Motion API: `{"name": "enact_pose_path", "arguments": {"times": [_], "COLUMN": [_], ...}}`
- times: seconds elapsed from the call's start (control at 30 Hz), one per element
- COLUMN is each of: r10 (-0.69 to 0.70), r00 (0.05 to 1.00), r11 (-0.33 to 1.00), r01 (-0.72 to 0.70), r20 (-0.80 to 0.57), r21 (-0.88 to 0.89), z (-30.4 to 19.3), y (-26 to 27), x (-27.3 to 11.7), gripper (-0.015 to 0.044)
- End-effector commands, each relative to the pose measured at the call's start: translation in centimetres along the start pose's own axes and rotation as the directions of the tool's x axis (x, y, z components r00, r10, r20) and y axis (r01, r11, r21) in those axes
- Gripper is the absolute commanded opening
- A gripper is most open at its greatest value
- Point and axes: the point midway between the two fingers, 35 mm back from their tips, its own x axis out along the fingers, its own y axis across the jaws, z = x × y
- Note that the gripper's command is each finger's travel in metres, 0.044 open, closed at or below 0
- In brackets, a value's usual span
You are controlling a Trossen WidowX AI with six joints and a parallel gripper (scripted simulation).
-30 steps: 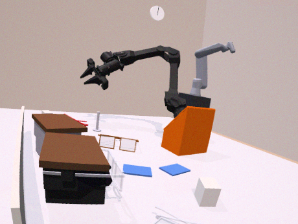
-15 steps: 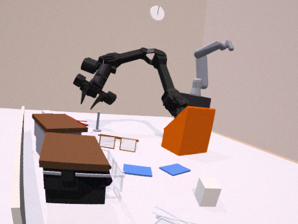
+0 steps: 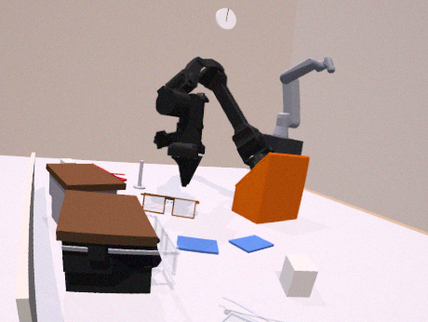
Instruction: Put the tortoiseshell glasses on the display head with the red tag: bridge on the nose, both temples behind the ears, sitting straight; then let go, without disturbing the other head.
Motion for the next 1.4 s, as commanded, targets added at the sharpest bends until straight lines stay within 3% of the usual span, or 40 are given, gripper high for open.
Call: {"name": "enact_pose_path", "arguments": {"times": [0.0,0.3,0.4,1.37], "r10": [-0.067,-0.067,-0.067,-0.065], "r00": [0.996,0.996,0.996,0.996], "r11": [0.990,0.990,0.990,0.991], "r01": [0.074,0.074,0.074,0.073], "r20": [0.066,0.066,0.066,0.066], "r21": [-0.116,-0.116,-0.116,-0.116], "z": [-0.7,-0.7,-0.7,-0.5], "y": [-0.4,-0.4,-0.4,-0.2], "x": [0.2,0.2,0.2,3.0], "gripper": [0.0200,0.0200,0.0121,0.0120]}}
